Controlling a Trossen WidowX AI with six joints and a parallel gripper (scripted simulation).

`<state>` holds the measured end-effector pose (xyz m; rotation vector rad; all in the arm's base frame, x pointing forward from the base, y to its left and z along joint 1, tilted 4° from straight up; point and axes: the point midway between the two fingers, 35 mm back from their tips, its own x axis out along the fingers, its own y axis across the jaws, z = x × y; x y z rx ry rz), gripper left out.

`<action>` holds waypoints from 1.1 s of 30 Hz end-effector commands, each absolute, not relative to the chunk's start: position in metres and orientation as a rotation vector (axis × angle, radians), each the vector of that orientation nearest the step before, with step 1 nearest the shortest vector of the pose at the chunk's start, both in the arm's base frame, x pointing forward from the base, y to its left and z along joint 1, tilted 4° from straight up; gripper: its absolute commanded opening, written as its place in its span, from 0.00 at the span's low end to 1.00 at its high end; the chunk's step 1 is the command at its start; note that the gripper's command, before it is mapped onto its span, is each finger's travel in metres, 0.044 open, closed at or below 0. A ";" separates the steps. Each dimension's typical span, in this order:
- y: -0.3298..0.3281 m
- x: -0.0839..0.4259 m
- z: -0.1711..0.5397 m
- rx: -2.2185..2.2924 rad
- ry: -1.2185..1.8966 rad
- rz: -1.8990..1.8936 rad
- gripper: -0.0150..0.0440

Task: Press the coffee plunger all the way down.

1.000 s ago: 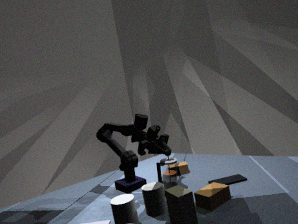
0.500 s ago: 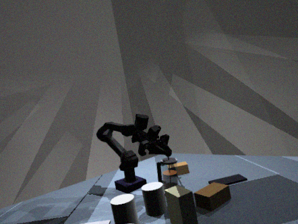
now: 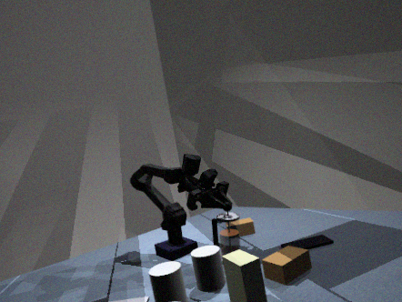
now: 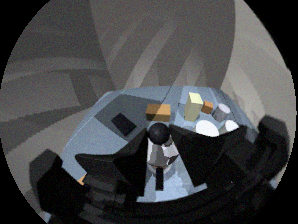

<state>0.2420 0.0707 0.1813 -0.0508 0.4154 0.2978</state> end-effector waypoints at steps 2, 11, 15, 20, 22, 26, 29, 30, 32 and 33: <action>0.071 0.242 0.181 -0.051 0.417 0.298 0.47; 0.071 0.242 0.181 -0.051 0.417 0.298 0.74; 0.071 0.242 0.181 -0.051 0.417 0.298 0.91; 0.071 0.242 0.181 -0.051 0.417 0.298 1.00; 0.070 0.241 0.187 -0.051 0.419 0.298 1.00; 0.066 0.234 0.216 -0.048 0.426 0.297 1.00; 0.062 0.222 0.244 -0.046 0.435 0.296 1.00; 0.060 0.218 0.251 -0.045 0.437 0.295 1.00; 0.059 0.214 0.257 -0.044 0.439 0.295 1.00; 0.059 0.214 0.256 -0.044 0.439 0.295 1.00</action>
